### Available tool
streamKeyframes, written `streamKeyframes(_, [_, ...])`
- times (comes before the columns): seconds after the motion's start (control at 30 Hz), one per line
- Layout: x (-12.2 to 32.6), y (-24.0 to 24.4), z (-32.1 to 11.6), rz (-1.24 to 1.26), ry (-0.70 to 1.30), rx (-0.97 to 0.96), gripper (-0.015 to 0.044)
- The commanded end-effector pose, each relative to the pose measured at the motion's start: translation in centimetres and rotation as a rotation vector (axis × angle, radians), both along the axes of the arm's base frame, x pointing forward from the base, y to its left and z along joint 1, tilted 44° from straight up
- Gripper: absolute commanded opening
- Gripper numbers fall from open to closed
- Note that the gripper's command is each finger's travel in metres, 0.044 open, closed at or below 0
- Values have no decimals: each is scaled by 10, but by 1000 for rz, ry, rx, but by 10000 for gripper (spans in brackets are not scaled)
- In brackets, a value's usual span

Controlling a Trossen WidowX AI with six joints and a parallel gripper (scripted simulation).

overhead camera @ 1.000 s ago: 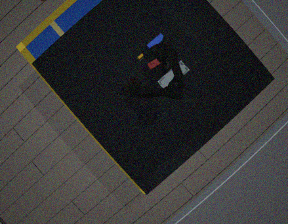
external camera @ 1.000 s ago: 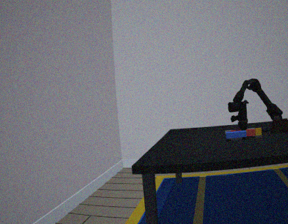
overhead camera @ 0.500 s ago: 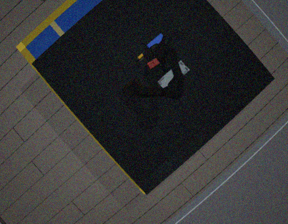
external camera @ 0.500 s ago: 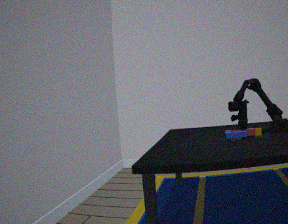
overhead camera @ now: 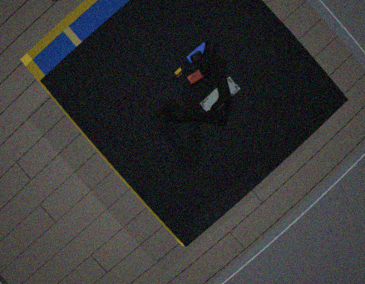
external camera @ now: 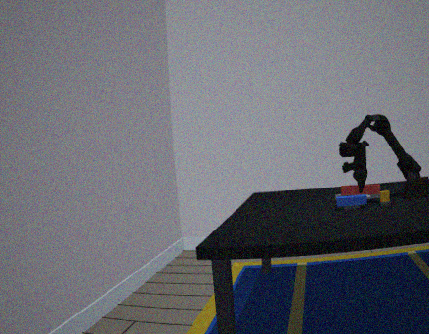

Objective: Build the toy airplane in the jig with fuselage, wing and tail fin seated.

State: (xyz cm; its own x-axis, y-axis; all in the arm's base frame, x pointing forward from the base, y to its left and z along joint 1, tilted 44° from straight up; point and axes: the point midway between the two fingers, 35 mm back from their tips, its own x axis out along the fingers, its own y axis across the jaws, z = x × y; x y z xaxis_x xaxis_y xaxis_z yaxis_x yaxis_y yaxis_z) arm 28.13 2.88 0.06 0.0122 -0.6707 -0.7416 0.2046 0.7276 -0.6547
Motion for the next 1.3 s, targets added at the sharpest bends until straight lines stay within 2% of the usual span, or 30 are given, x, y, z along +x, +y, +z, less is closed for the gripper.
streamKeyframes(0.0, [2,10,9,-5,-4,4,0])
streamKeyframes(0.83, [-7,55,69,-24,31,-25,0])
streamKeyframes(1.27, [2,25,80,8,57,-11,0])
